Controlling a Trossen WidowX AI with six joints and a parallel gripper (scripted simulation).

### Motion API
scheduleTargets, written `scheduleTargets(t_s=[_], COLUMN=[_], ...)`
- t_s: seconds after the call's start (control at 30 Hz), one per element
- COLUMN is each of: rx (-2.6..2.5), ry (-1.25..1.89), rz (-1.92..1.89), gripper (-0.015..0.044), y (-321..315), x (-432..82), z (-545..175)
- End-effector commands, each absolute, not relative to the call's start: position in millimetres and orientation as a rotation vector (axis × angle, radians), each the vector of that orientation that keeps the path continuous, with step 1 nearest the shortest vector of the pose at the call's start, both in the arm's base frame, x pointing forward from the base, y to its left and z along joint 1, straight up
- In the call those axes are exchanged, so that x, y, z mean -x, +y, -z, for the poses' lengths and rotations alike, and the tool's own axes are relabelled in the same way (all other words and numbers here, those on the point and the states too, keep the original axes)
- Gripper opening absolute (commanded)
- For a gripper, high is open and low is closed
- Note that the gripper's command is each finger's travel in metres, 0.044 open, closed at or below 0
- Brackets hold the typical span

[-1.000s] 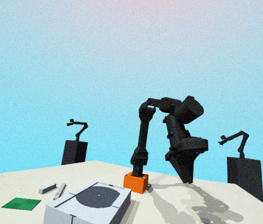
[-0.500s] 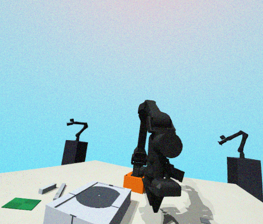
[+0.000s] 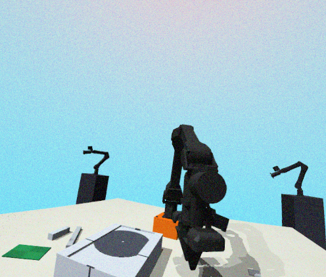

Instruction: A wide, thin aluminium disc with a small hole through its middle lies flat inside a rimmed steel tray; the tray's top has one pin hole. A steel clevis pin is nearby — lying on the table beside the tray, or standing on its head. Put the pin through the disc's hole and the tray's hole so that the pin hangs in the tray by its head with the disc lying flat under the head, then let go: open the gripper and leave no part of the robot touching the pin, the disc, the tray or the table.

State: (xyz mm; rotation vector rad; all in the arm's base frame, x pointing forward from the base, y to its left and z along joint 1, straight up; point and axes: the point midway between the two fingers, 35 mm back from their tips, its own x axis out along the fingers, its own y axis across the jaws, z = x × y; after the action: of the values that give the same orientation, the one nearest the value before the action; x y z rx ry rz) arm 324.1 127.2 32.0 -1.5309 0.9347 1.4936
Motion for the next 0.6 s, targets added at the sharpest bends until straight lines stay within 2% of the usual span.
scheduleTargets(t_s=[0.0,0.57], rx=[1.532,1.532], ry=[0.949,0.949], rz=[-1.508,-1.508], gripper=[0.0160,0.0160], y=[125.5,124.3], x=[-321.7,-323.6], z=[-21.0,7.3])
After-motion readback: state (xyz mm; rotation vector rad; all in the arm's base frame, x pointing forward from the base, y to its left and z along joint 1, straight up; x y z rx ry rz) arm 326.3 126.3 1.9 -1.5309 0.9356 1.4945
